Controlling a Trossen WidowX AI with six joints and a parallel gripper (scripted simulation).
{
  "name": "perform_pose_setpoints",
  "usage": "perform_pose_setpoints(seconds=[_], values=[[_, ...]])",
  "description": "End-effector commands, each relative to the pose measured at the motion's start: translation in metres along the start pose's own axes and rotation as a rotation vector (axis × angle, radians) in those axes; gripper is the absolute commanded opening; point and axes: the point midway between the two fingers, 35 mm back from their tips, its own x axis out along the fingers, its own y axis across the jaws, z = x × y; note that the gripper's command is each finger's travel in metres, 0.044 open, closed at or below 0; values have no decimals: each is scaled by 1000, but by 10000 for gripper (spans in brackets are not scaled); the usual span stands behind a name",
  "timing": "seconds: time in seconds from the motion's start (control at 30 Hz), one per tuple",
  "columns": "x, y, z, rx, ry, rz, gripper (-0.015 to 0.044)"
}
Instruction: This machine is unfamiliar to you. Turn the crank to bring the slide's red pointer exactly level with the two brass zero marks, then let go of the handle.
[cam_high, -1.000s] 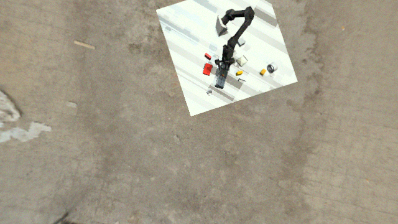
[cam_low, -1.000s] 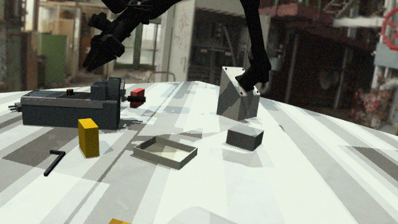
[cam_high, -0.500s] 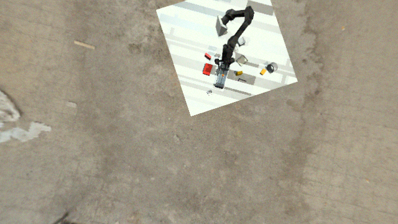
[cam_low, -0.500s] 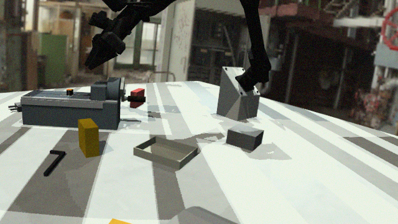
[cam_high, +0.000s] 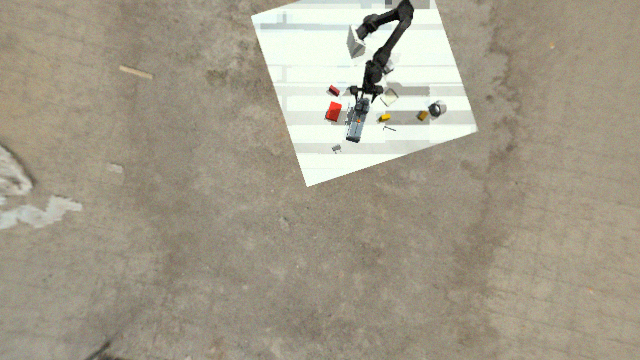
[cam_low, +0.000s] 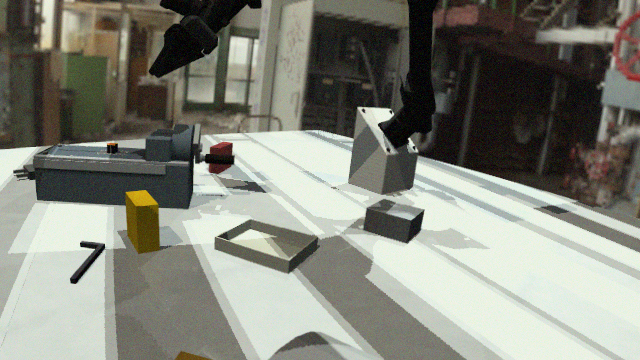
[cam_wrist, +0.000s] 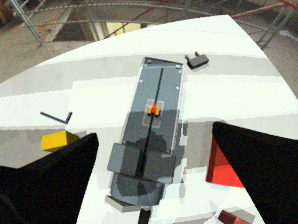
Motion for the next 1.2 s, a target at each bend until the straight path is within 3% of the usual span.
perform_pose_setpoints(seconds=[0.0, 0.77, 1.17], values=[[-10, 5, -14, 45, -3, -38, 440], [-59, 26, -84, 228, -74, -193, 440], [-6, 27, -125, 229, -73, -193, 440]])
